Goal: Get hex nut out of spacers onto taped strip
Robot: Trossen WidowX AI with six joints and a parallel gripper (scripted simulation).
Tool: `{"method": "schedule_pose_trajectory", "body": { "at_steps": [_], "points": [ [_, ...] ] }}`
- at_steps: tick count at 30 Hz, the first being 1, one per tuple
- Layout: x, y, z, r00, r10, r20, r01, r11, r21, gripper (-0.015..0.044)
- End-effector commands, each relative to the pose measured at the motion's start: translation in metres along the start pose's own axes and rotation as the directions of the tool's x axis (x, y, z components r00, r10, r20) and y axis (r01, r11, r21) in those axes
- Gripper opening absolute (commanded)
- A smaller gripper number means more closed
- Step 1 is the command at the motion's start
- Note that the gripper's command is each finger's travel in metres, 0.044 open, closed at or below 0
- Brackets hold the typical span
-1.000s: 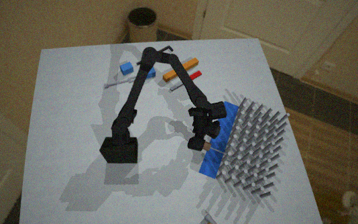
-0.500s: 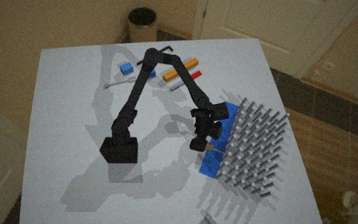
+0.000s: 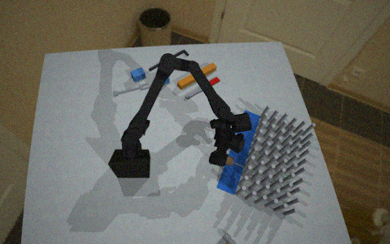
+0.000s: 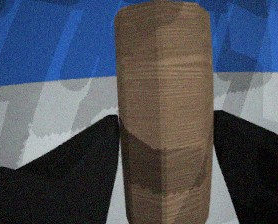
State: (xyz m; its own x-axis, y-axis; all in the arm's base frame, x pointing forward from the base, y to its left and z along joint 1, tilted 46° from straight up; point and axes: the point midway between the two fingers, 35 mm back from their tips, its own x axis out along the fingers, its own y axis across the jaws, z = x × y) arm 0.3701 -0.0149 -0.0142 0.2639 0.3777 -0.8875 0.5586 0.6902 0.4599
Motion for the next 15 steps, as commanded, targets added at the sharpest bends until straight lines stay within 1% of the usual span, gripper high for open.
{"method": "schedule_pose_trajectory", "body": {
  "at_steps": [1,15],
  "points": [
    [0.0003,0.0007,0.0048,1.0,0.002,0.003,-0.002,1.0,-0.003,0.0],
    [0.0028,0.0001,0.0133,1.0,0.003,0.004,-0.003,1.0,-0.004,0.0]
  ]
}}
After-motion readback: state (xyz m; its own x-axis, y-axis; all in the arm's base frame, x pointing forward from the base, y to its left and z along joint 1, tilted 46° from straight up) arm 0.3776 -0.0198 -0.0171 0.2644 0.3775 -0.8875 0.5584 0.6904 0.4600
